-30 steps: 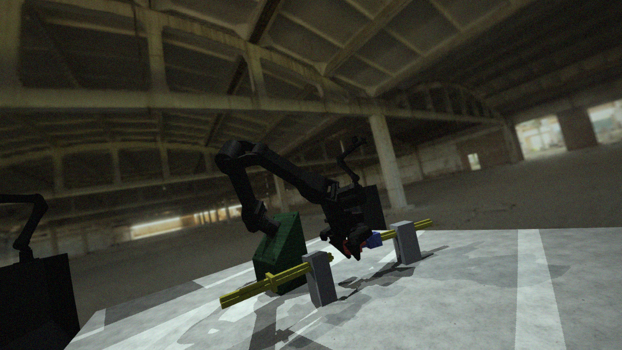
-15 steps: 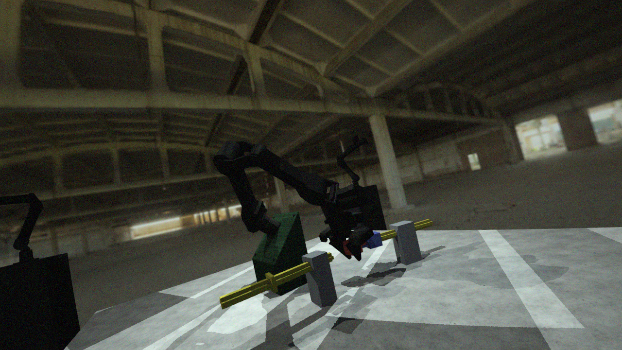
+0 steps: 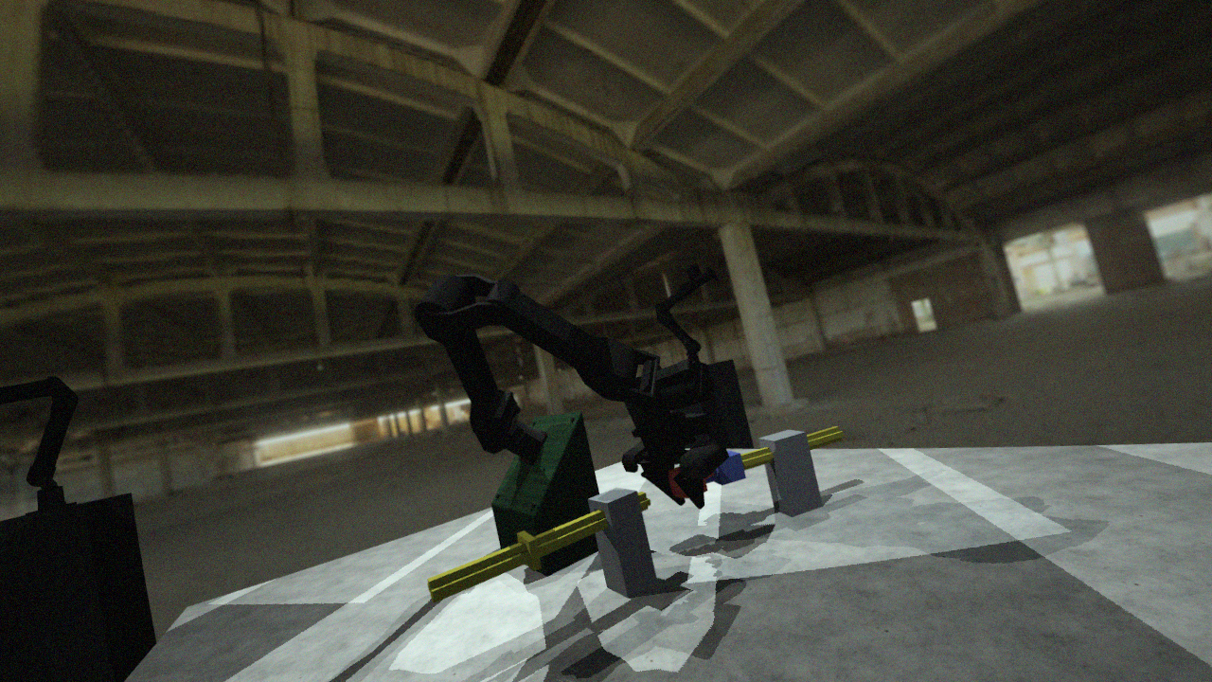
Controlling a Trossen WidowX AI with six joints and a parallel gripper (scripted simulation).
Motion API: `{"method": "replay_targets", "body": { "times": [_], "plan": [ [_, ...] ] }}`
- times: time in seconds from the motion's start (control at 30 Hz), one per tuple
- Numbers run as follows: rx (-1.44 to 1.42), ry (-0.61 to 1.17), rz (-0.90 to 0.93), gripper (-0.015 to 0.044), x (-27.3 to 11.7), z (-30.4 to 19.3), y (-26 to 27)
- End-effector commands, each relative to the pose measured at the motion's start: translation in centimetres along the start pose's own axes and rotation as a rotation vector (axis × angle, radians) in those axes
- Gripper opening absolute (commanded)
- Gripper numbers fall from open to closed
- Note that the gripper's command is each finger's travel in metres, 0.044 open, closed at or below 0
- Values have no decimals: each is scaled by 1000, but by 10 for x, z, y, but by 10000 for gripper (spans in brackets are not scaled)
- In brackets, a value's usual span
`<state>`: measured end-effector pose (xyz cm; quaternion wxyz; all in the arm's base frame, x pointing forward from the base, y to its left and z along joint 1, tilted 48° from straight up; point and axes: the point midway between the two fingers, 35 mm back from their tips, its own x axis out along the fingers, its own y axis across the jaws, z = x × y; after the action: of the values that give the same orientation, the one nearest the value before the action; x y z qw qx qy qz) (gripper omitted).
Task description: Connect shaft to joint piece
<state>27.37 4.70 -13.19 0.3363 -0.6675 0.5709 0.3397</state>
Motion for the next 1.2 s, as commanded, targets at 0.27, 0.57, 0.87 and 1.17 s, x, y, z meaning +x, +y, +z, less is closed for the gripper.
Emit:
{"method": "replay_targets", "body": {
  "times": [0.27,0.57,0.87,1.17],
  "plan": [
    [0,0,0,0,0,0,0],
    [0,0,0,147,0,0,0],
    [0,0,0,331,0,0,0],
    [0,0,0,440,0,0,0]
  ]
}}
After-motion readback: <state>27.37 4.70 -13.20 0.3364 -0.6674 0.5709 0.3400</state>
